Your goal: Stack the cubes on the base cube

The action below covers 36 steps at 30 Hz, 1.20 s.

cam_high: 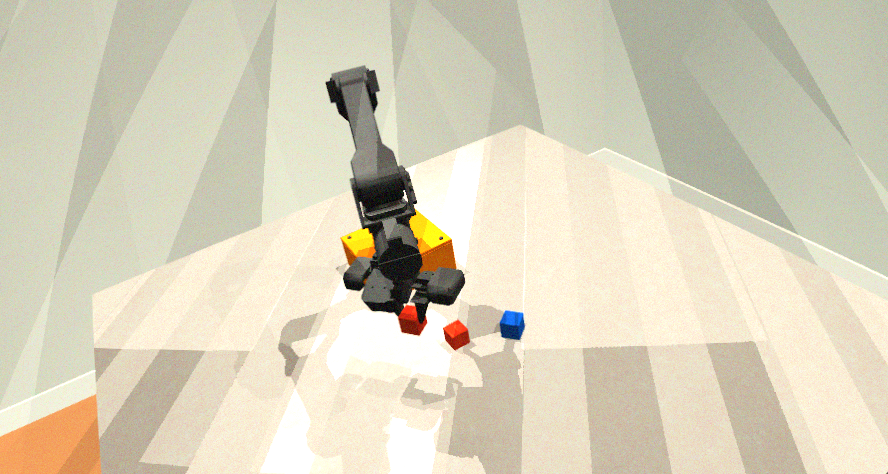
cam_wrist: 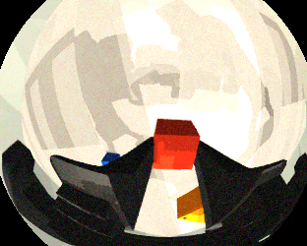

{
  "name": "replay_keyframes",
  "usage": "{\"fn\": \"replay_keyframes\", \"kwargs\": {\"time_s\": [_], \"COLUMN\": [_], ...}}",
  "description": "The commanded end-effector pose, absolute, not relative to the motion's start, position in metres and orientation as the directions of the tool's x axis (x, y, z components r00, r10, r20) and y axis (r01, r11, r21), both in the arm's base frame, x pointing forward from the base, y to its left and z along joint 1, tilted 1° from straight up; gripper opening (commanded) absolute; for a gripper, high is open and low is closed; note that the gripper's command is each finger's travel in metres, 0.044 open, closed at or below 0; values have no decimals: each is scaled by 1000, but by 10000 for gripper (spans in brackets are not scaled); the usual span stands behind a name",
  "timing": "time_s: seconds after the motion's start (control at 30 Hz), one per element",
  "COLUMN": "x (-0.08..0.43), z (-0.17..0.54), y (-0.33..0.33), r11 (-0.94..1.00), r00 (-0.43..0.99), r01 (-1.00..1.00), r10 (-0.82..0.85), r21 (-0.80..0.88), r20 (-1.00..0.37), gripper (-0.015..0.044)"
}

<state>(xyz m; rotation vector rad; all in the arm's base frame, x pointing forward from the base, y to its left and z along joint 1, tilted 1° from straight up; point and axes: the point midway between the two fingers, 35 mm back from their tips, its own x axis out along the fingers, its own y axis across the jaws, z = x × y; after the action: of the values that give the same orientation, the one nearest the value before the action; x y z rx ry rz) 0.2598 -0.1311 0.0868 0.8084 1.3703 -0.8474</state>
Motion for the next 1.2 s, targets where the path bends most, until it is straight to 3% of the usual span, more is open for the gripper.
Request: {"fn": "replay_keyframes", "kwargs": {"time_s": [0.0, 0.6, 1.17], "x": [267, 292, 306], "z": [84, 73, 62], "y": [-121, -70, -18], "r11": [608, 970, 923], "r00": [20, 25, 28], "r01": [794, 241, -383], "r10": [-33, -26, -18], "r21": [-4, -19, -28], "r20": [-999, -999, -999], "gripper": [105, 105, 105]}}
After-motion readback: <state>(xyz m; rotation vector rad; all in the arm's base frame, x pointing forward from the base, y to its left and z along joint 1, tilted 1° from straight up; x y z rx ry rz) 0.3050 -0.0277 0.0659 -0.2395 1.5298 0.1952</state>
